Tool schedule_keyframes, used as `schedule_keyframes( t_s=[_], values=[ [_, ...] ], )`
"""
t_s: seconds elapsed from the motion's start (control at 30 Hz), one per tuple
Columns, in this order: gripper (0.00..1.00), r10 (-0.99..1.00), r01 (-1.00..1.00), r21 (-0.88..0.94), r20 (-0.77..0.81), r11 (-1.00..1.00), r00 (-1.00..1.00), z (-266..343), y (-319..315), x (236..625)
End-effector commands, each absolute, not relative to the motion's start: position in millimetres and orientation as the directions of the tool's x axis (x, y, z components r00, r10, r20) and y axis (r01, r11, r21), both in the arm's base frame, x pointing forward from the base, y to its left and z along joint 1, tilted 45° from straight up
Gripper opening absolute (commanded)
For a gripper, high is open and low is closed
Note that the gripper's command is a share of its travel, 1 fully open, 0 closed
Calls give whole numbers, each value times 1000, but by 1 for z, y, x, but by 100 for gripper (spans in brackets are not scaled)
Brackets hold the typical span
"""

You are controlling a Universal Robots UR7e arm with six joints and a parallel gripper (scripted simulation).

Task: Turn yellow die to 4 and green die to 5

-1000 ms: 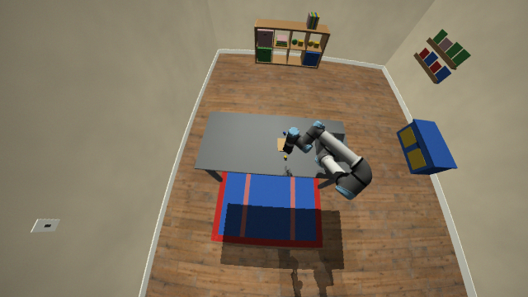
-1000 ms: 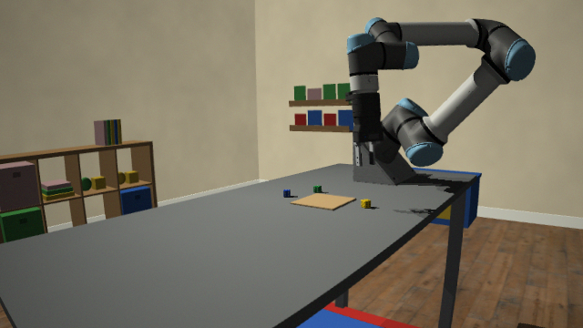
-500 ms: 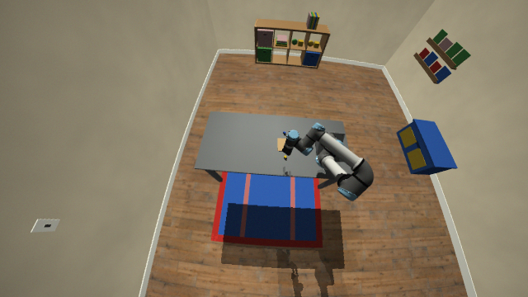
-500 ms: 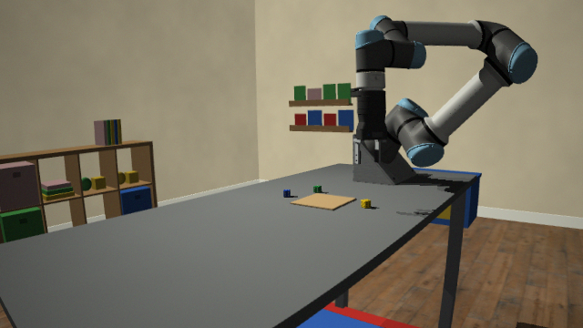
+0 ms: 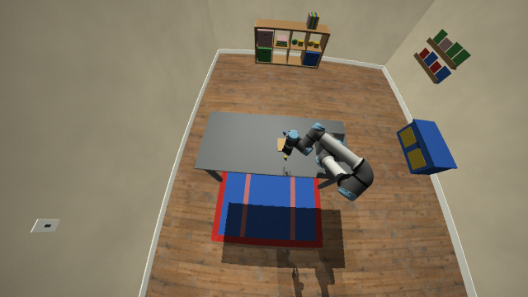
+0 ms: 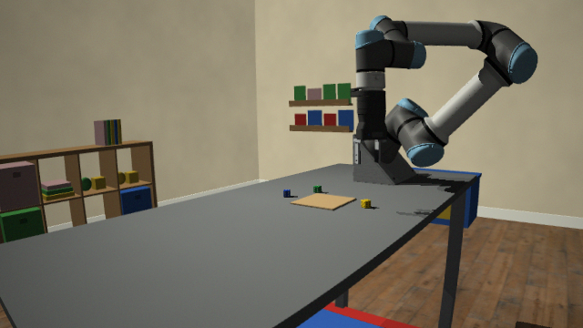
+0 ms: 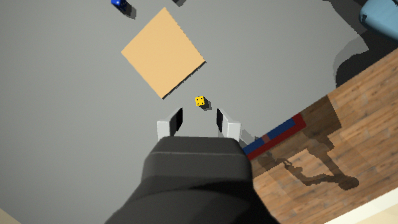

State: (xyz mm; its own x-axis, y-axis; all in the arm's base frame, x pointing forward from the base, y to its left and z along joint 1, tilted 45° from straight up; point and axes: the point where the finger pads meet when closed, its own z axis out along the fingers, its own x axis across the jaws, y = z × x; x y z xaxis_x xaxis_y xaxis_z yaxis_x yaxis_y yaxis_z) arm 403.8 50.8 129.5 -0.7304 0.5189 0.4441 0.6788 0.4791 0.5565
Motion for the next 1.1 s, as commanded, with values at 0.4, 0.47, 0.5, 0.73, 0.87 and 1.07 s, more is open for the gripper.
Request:
schedule_keyframes(
  t_s=[0.4,0.47,0.5,0.73,0.87,1.07],
  values=[
    [100,479,617,591,397,520,-783,127,49,405],
    [100,466,598,600,383,531,-798,126,49,405],
    [100,459,587,606,374,537,-806,126,49,405],
    [100,403,504,640,313,580,-860,123,48,407],
    [100,366,450,658,272,604,-890,121,47,408],
    [100,271,311,692,171,652,-947,118,45,410]
  ],
)
